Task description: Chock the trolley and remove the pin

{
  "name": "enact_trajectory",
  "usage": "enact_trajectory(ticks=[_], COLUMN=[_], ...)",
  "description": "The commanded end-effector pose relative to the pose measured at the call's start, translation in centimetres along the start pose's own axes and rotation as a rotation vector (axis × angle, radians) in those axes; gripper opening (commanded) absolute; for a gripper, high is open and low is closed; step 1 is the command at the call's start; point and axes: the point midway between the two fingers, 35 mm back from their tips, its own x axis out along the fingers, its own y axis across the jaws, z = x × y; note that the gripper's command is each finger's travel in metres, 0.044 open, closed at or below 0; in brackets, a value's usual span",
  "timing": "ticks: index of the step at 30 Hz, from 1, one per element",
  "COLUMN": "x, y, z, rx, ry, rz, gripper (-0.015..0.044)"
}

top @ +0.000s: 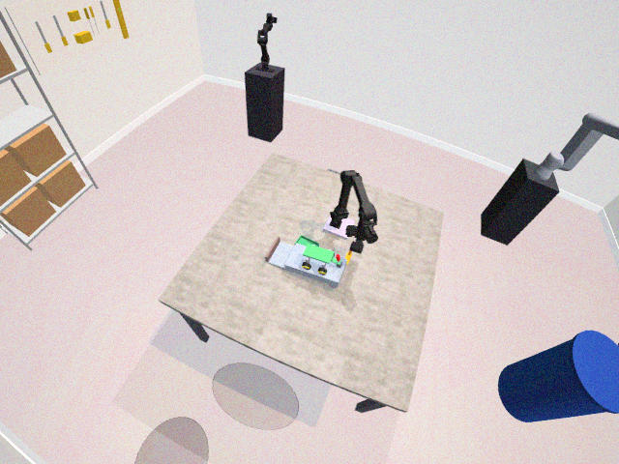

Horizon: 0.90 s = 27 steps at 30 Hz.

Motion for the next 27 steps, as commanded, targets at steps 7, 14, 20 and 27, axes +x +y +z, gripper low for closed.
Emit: enact_trajectory(ticks=[7, 14, 20, 27], x=[-0.2, 1.9, 3.9, 4.3], y=[-1.6, -1.6, -1.7, -1.8], z=[2.5, 2.5, 2.7, 2.8], rx=[0.02, 0.02, 0.02, 0.02], ry=[-0.063, -0.063, -0.063, -0.063], rz=[-0.036, -0.036, -0.036, -0.036], gripper=[0.019, 0.019, 0.019, 0.019])
